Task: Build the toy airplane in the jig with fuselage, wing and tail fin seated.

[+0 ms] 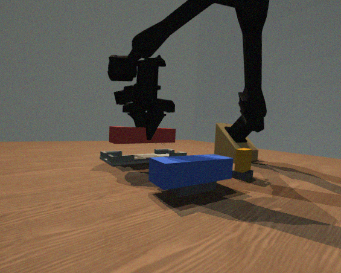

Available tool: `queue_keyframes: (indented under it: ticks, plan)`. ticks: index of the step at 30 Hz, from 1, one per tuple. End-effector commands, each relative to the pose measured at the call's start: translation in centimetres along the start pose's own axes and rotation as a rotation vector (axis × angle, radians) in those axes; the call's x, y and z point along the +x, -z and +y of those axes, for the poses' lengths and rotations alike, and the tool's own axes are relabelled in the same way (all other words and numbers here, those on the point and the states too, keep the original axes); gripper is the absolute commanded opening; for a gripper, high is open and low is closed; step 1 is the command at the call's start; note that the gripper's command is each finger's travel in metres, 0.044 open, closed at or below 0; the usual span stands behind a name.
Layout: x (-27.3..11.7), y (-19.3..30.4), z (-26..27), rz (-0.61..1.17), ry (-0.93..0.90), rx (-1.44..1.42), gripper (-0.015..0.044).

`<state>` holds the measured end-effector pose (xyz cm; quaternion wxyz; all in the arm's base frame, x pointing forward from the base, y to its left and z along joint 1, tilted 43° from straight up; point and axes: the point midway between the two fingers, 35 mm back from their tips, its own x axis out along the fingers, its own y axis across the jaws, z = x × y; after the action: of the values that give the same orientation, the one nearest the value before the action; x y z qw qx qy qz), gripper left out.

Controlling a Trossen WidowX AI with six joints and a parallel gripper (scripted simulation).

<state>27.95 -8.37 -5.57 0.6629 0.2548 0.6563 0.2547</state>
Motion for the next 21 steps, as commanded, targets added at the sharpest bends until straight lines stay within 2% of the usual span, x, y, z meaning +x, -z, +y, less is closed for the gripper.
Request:
queue_keyframes:
  ticks: [1,18,21]
  plan:
    - [0.8,0.0,0.0,-0.001,-0.005,0.006,0.0195]
    - [2.8,0.1,0.0,-0.001,-0.006,0.006,0.0195]
    - [2.6,0.1,0.0,0.002,-0.003,0.001,0.0175]
